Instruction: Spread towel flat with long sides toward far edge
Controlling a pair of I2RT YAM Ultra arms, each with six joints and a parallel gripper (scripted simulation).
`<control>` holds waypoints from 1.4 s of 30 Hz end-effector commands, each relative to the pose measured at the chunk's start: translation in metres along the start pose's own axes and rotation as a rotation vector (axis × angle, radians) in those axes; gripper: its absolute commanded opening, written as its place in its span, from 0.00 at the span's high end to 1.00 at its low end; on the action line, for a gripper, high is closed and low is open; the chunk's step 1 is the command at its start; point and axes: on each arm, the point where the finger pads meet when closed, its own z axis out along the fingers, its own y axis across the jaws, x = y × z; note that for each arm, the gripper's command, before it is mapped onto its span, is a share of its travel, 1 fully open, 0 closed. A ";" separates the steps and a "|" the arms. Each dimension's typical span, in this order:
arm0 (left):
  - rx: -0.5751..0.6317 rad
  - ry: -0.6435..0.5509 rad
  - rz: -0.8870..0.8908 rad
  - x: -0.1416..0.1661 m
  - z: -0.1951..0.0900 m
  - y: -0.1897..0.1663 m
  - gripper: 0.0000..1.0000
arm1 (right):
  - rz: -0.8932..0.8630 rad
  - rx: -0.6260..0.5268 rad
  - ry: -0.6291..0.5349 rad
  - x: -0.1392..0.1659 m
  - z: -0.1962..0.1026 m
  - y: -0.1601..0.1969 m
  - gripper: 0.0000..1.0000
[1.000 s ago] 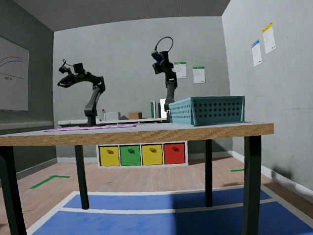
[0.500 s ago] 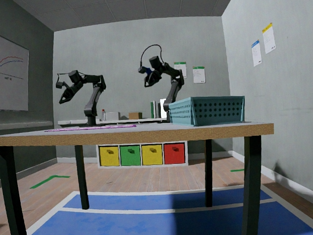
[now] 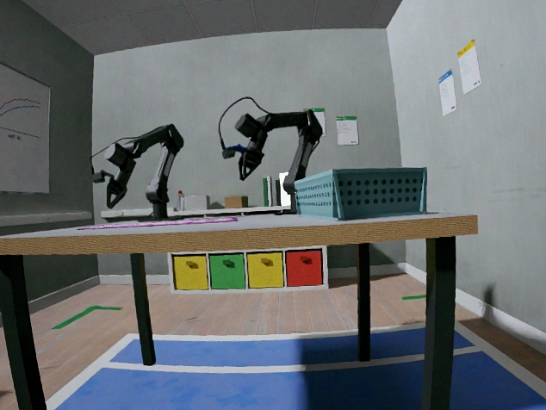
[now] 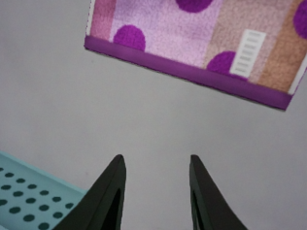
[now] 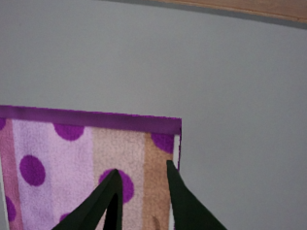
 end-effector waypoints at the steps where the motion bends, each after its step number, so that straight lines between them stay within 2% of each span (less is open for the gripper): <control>1: 0.068 0.069 0.033 -0.003 0.010 -0.021 0.66 | 0.074 0.044 0.095 0.012 0.024 -0.013 0.66; 2: 0.087 0.090 0.051 -0.003 0.015 -0.028 0.66 | 0.092 0.050 0.106 0.003 0.017 -0.006 0.66; 6: 0.127 0.130 0.086 -0.003 0.025 -0.041 0.66 | 0.125 0.087 0.152 0.003 0.017 -0.006 0.66; 11: 0.228 0.229 0.185 -0.003 0.050 -0.075 0.66 | 0.207 0.177 0.266 0.003 0.018 -0.007 0.66; 14: 0.289 0.289 0.241 -0.003 0.065 -0.096 0.66 | 0.210 0.181 0.270 0.003 0.018 -0.007 0.66; 17: 0.285 0.269 0.227 -0.009 0.079 -0.112 0.66 | 0.208 0.153 0.246 -0.001 0.011 -0.003 0.66; 23: 0.272 0.237 0.205 -0.015 0.073 -0.104 0.66 | 0.207 0.158 0.240 -0.002 0.011 -0.004 0.66; 26: 0.278 0.287 0.228 0.000 0.077 -0.108 0.66 | 0.203 0.157 0.241 -0.002 0.011 -0.004 0.66; 29: 0.278 0.287 0.228 0.000 0.077 -0.108 0.66 | 0.203 0.157 0.241 -0.002 0.011 -0.004 0.66; 30: 0.286 0.269 0.227 -0.009 0.083 -0.114 0.66 | 0.193 0.163 0.248 0.001 0.023 0.003 0.66; 32: 0.285 0.270 0.225 -0.009 0.083 -0.113 0.66 | 0.194 0.163 0.248 0.000 0.023 0.002 0.66; 33: 0.291 0.312 0.226 0.013 0.093 -0.116 0.66 | 0.191 0.195 0.276 0.017 0.034 -0.011 0.66; 40: 0.289 0.313 0.221 0.019 0.102 -0.113 0.66 | 0.196 0.181 0.262 0.018 0.039 -0.016 0.66; 41: 0.292 0.312 0.232 0.027 0.113 -0.120 0.66 | 0.189 0.195 0.278 0.029 0.053 -0.022 0.66; 42: 0.292 0.312 0.233 0.027 0.113 -0.120 0.66 | 0.189 0.195 0.278 0.029 0.053 -0.022 0.66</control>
